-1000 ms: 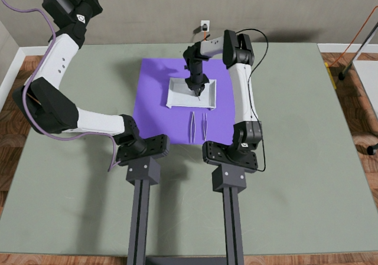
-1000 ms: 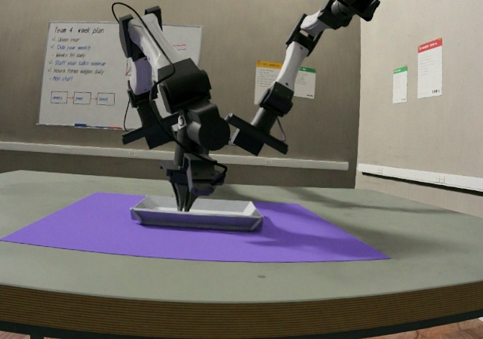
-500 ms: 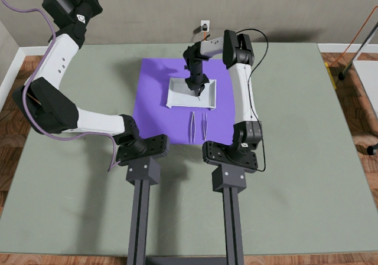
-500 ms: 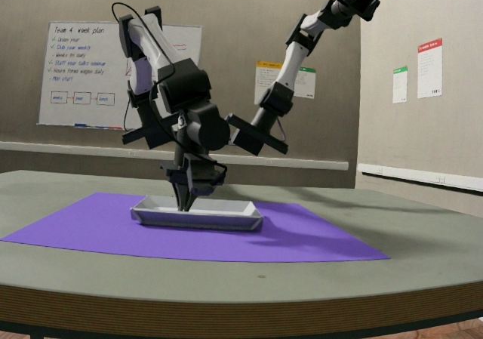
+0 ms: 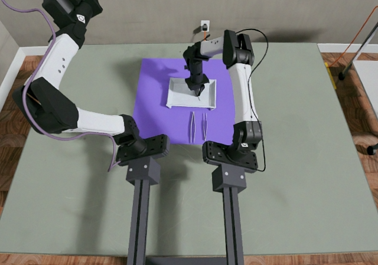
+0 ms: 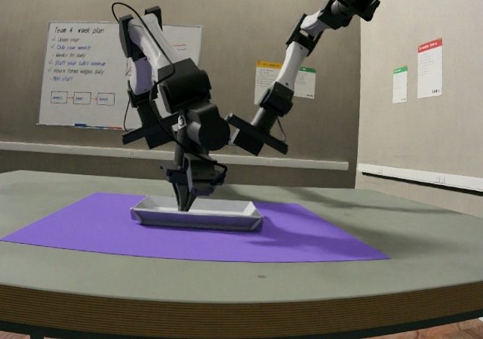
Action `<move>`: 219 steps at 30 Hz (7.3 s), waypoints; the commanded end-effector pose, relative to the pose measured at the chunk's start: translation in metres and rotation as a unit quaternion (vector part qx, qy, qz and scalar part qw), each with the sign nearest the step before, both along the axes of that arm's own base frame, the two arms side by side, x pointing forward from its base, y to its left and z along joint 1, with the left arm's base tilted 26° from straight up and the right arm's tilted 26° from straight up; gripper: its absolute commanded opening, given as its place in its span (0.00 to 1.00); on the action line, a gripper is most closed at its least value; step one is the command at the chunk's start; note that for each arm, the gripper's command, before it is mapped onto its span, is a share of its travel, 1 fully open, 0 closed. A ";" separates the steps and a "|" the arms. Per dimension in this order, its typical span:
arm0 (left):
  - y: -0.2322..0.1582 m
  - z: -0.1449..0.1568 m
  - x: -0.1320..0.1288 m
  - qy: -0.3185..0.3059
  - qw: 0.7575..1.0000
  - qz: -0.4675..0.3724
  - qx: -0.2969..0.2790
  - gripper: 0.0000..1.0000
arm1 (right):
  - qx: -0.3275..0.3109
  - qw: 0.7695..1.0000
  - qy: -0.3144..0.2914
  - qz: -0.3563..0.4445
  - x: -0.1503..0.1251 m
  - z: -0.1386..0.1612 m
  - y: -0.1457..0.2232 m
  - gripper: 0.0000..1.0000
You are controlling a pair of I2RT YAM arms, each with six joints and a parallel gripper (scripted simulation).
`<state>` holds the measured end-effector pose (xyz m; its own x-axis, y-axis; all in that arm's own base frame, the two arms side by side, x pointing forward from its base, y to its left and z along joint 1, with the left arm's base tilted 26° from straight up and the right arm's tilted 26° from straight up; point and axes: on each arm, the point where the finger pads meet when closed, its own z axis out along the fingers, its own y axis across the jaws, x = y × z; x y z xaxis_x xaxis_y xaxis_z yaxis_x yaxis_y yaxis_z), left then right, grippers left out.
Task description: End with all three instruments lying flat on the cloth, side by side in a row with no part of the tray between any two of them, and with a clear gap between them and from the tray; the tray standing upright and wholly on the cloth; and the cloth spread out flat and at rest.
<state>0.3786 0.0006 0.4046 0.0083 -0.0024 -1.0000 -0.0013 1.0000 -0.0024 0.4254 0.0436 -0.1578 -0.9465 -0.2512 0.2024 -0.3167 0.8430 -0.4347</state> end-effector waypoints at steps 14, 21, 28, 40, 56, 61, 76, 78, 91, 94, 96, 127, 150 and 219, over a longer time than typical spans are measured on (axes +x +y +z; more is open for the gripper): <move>-0.002 -0.006 0.001 0.015 1.000 0.001 0.003 0.32 | -0.005 1.000 0.013 -0.012 -0.008 -0.017 -0.015 0.07; -0.002 -0.006 0.001 0.015 1.000 0.001 0.003 0.32 | -0.005 1.000 0.013 -0.012 -0.008 -0.017 -0.015 0.07; -0.002 -0.006 0.001 0.015 1.000 0.001 0.003 0.32 | -0.005 1.000 0.013 -0.012 -0.008 -0.017 -0.015 0.07; -0.002 -0.006 0.001 0.015 1.000 0.001 0.003 0.32 | -0.005 1.000 0.013 -0.012 -0.008 -0.017 -0.015 0.06; -0.002 -0.006 0.001 0.015 1.000 0.001 0.003 0.32 | -0.005 1.000 0.013 -0.012 -0.008 -0.017 -0.015 0.06; -0.002 -0.006 0.001 0.015 1.000 0.001 0.003 0.32 | -0.005 1.000 0.013 -0.012 -0.008 -0.017 -0.015 0.06; -0.002 -0.006 0.001 0.015 1.000 0.001 0.003 0.32 | -0.005 1.000 0.013 -0.012 -0.008 -0.017 -0.015 0.06; -0.002 -0.006 0.001 0.015 1.000 0.001 0.003 0.32 | -0.005 1.000 0.013 -0.012 -0.008 -0.017 -0.015 0.06; -0.002 -0.006 0.001 0.015 1.000 0.001 0.003 0.32 | -0.005 1.000 0.013 -0.012 -0.008 -0.017 -0.015 0.06; -0.002 -0.006 0.001 0.015 1.000 0.001 0.003 0.32 | -0.005 1.000 0.013 -0.012 -0.008 -0.017 -0.015 0.06; -0.002 -0.006 0.001 0.015 1.000 0.001 0.003 0.32 | -0.005 1.000 0.013 -0.012 -0.008 -0.017 -0.015 0.06; -0.002 -0.006 0.001 0.015 1.000 0.001 0.003 0.32 | 0.005 1.000 -0.004 0.010 -0.005 0.029 0.023 0.06; -0.002 -0.006 0.001 0.015 1.000 0.001 0.003 0.32 | 0.006 1.000 -0.008 0.011 -0.011 0.052 0.031 0.06; -0.002 -0.006 0.001 0.015 1.000 0.001 0.003 0.32 | 0.055 0.987 -0.073 -0.133 -0.155 -0.018 0.100 0.06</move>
<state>0.3786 0.0006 0.4046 0.0083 -0.0024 -1.0000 -0.0013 1.0000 -0.0024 0.2768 0.1291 -0.1586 -0.9966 -0.0085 0.0817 -0.0401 0.9184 -0.3936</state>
